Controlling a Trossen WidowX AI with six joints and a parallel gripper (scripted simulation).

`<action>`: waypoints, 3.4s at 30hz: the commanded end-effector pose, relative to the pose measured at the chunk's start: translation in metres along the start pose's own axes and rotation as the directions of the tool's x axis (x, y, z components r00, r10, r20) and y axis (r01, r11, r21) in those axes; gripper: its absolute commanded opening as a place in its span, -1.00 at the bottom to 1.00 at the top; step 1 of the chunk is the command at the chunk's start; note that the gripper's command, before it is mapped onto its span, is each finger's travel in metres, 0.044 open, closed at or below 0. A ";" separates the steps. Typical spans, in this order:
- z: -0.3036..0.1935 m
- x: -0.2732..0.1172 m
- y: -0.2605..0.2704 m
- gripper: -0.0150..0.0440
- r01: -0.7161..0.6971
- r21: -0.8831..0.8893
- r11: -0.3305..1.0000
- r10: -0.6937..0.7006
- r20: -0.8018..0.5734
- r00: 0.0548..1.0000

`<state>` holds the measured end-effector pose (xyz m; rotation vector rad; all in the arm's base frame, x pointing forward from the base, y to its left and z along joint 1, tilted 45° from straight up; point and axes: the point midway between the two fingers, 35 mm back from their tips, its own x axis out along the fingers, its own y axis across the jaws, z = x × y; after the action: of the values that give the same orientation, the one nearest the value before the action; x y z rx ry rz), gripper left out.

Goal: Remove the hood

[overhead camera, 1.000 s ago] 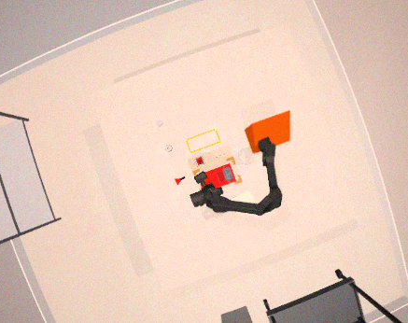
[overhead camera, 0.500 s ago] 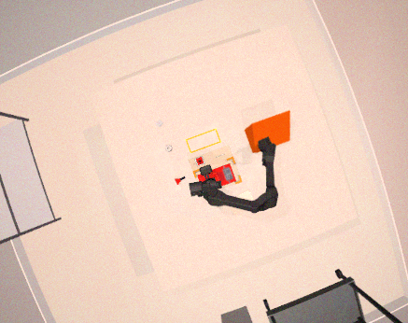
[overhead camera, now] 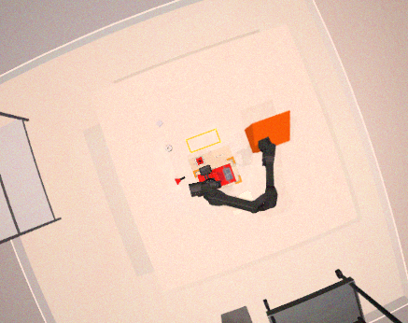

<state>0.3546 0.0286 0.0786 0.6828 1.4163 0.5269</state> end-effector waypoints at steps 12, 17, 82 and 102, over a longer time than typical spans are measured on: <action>-0.002 0.015 -0.001 1.00 -0.004 0.009 1.000 0.004 -0.003 1.000; -0.002 0.019 -0.001 1.00 -0.004 0.009 1.000 0.004 -0.003 1.000; -0.004 0.058 -0.001 1.00 -0.008 0.009 1.000 0.008 -0.004 1.000; -0.003 0.056 0.000 0.00 -0.004 0.002 1.000 0.004 -0.001 1.000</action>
<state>0.3565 0.0688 0.0376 0.6886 1.4197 0.5279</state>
